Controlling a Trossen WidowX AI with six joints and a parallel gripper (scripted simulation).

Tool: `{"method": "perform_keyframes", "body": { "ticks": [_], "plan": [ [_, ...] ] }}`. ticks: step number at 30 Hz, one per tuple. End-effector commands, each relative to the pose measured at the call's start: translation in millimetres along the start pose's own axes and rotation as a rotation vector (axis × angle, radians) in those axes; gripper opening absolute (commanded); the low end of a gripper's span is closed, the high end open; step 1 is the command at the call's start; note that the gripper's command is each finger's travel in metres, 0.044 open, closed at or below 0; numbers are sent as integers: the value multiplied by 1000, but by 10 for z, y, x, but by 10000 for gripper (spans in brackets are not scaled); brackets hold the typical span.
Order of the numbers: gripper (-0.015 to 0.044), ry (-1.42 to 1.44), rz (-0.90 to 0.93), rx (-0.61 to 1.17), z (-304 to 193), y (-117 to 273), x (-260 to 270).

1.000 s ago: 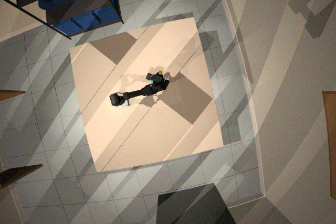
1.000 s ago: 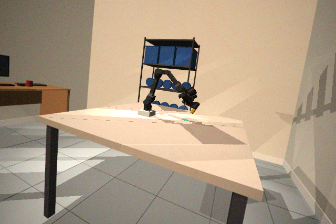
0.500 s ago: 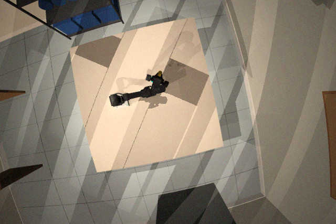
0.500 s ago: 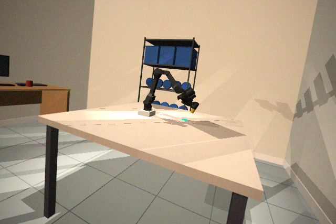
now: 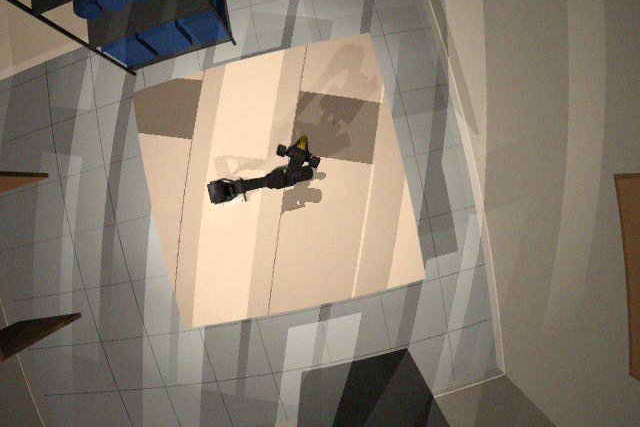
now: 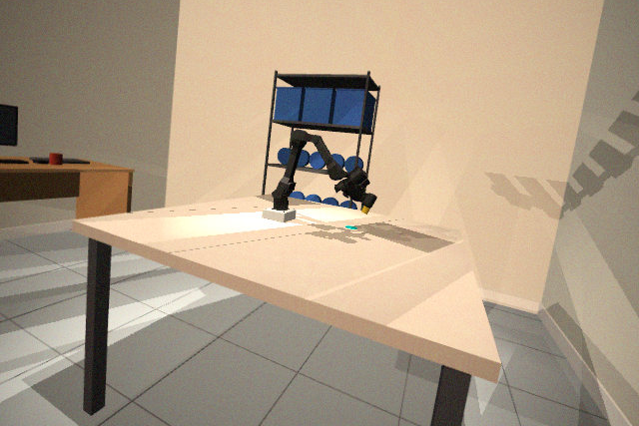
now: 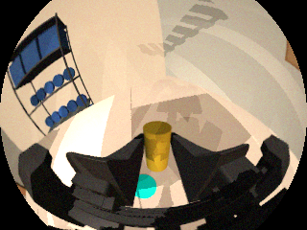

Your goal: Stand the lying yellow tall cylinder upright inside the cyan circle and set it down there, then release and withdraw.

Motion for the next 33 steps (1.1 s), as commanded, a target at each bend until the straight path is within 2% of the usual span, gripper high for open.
{"method": "perform_keyframes", "body": {
  "ticks": [1,33],
  "plan": [
    [105,4,6,-23,-3,27,7],
    [105,59,58,-186,-111,247,127]
  ]
}}
Point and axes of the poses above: the point midway between the two fingers, 35 mm back from their tips, its own y axis back along the fingers, its own x axis across the jaws, z = x × y, the point moved 5 cm from there along y, back along the fingers, and after that the axes turned 1 degree about -y, right-handed, at the moved point
